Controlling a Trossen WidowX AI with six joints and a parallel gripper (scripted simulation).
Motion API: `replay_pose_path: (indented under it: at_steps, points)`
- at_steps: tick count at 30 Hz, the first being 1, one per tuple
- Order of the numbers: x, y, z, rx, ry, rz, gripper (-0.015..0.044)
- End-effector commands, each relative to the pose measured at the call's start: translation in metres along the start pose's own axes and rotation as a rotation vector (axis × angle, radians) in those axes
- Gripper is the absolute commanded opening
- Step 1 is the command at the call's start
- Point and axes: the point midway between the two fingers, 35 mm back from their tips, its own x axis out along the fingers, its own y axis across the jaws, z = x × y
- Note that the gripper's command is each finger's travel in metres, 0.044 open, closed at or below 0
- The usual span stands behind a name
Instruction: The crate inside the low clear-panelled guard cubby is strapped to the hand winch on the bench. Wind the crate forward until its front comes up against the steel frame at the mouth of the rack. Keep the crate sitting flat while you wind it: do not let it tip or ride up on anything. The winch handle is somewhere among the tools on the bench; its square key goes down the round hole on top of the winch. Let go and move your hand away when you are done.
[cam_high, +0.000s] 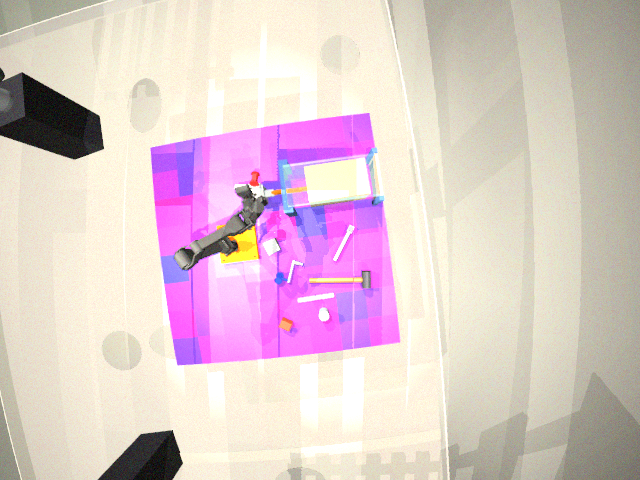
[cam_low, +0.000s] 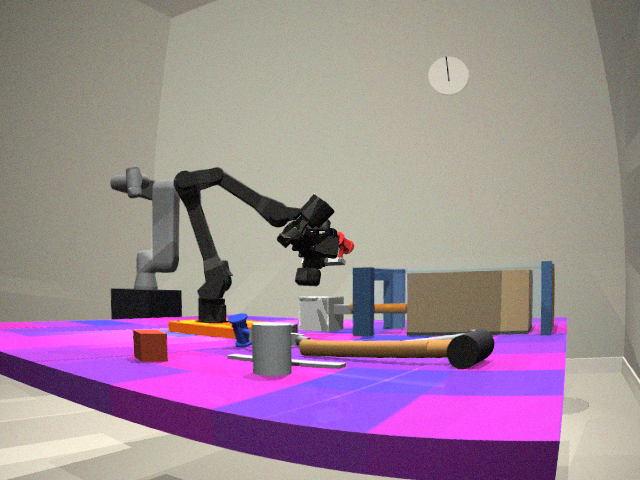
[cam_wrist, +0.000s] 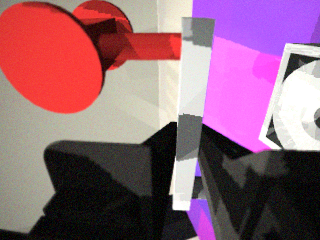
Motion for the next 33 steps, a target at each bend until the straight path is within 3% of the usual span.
replay_pose_path:
  at_steps: [1, 19, 33]
  points:
    - [-0.002, 0.003, -0.001, -0.006, 0.004, 0.073, 0.0000]
    - [-0.002, 0.002, -0.002, -0.006, 0.013, 0.355, 0.0000]
    - [-0.005, -0.004, 0.013, -0.003, 0.011, 0.348, 0.0000]
